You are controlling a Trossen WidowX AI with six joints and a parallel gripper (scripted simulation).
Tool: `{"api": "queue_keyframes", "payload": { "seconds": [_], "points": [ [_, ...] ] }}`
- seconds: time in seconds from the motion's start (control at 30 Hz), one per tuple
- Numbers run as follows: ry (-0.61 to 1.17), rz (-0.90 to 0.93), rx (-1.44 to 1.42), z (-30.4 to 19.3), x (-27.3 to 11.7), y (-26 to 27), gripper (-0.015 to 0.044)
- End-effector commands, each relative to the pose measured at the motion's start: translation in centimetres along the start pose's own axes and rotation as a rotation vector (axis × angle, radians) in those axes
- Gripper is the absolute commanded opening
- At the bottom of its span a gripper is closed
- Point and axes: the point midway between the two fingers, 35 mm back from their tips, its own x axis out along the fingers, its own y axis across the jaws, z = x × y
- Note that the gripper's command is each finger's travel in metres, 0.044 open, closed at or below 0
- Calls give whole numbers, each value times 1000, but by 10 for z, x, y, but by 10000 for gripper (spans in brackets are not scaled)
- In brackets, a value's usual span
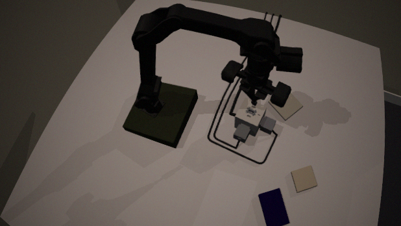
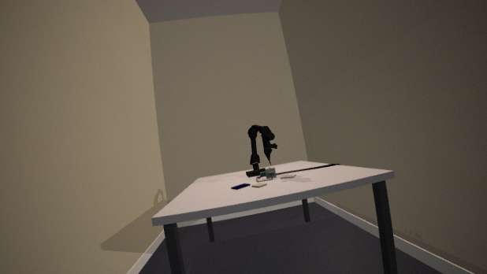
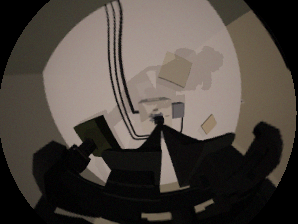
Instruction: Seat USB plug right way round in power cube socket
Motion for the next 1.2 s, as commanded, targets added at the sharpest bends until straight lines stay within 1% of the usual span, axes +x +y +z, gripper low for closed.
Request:
{"api": "queue_keyframes", "payload": {
  "seconds": [0.0,1.17],
  "points": [
    [1,2,-28,0,1,1,0],
    [20,0,-29,-2,3,0,0]
  ]
}}
